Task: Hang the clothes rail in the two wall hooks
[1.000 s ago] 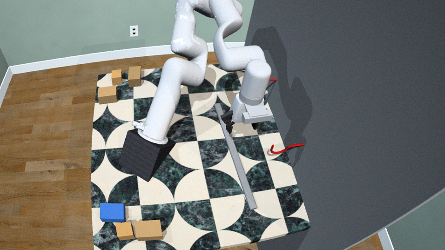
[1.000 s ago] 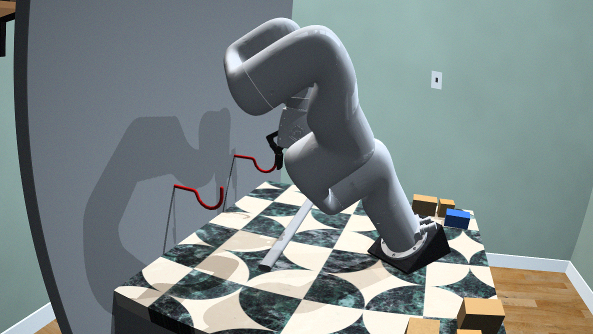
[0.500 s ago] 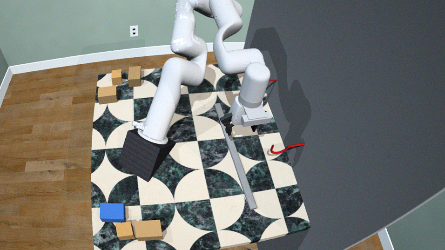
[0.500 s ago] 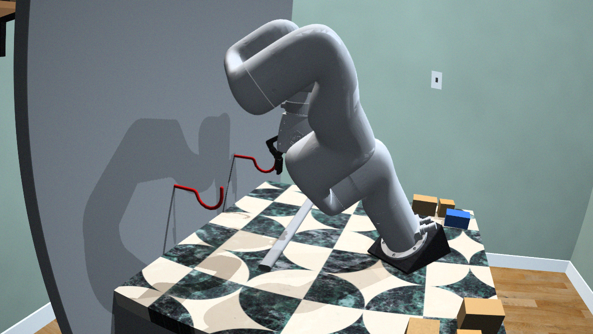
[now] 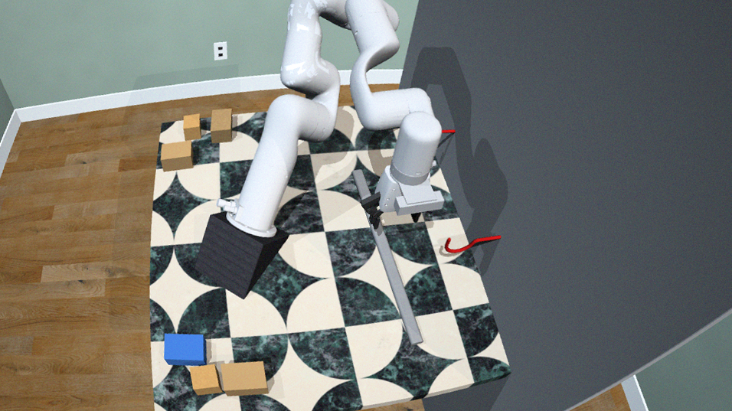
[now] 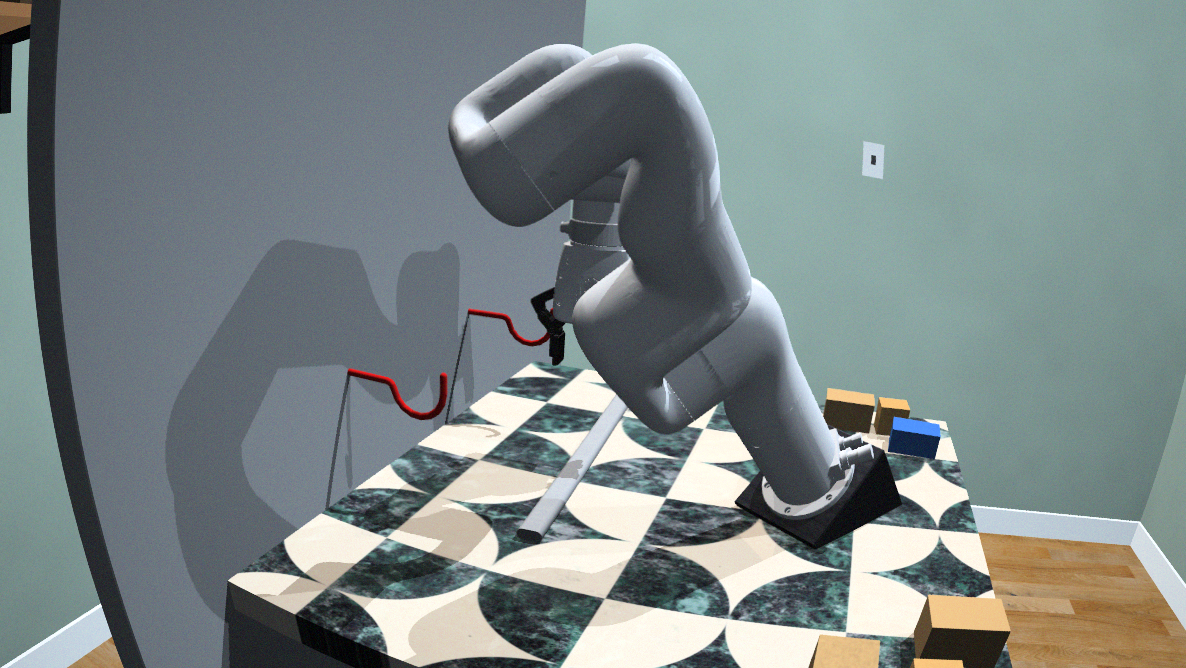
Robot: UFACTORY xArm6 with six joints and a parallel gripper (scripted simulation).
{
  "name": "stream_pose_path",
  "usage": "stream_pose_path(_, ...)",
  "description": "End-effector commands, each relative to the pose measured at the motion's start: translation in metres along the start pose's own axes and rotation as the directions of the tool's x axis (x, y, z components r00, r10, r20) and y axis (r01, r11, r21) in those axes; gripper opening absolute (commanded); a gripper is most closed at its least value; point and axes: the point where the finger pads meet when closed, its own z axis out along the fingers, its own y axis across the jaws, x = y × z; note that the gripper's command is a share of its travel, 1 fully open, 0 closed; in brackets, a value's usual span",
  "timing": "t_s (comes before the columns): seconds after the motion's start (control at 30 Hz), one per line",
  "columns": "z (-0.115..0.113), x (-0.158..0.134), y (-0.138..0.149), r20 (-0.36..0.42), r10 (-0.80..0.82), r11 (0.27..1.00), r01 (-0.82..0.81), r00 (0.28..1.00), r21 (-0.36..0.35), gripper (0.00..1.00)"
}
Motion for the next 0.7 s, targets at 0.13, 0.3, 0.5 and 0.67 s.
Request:
stream_pose_path(0.13, 0.013, 0.001, -0.001, -0.002, -0.001, 1.000, 0.001, 1.000, 0.001, 1.00)
stream_pose_path(0.3, 0.019, 0.001, -0.001, -0.002, -0.001, 1.000, 0.001, 1.000, 0.001, 1.00)
stream_pose_path(0.5, 0.028, 0.001, -0.001, -0.002, -0.001, 1.000, 0.001, 1.000, 0.001, 1.00)
stream_pose_path(0.67, 0.036, 0.001, -0.001, -0.002, -0.001, 1.000, 0.001, 1.000, 0.001, 1.00)
